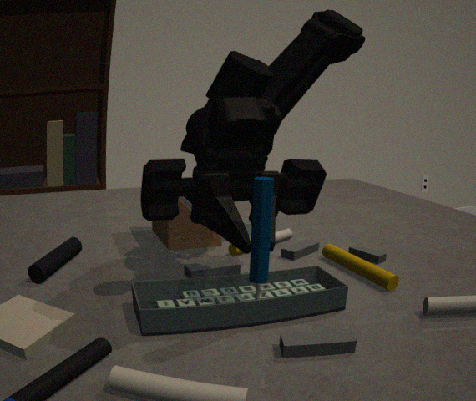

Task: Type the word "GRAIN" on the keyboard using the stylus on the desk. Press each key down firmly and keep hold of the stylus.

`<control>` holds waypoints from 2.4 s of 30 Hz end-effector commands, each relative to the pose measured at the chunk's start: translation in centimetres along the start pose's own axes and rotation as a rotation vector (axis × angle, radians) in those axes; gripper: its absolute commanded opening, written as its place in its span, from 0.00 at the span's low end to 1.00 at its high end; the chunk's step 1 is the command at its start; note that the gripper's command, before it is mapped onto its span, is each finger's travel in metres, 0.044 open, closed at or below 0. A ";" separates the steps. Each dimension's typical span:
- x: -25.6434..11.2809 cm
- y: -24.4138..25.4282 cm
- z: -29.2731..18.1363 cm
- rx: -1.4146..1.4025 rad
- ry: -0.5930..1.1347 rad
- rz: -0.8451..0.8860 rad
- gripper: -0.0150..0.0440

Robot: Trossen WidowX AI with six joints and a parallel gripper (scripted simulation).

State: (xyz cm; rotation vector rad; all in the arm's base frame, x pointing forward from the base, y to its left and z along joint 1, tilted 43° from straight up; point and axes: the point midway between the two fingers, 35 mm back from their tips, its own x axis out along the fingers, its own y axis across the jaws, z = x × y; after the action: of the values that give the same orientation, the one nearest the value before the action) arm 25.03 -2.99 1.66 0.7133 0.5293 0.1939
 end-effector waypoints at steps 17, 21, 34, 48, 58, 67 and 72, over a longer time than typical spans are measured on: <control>-0.6 -0.3 1.0 0.011 0.009 -0.007 0.39; -1.0 -0.3 1.8 0.011 0.009 -0.007 0.39; -1.9 -0.2 2.9 0.017 0.007 -0.011 0.40; -2.5 -2.9 2.8 0.009 0.024 -0.020 0.25; -3.7 -6.0 2.4 0.007 0.013 -0.010 0.25; -3.6 -6.5 1.8 0.007 0.008 -0.008 0.25; -3.0 -6.5 0.8 0.008 0.008 -0.008 0.25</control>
State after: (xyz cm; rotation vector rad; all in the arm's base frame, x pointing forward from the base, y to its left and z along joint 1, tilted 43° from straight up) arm 23.10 -10.18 -0.28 0.6993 0.5327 0.1838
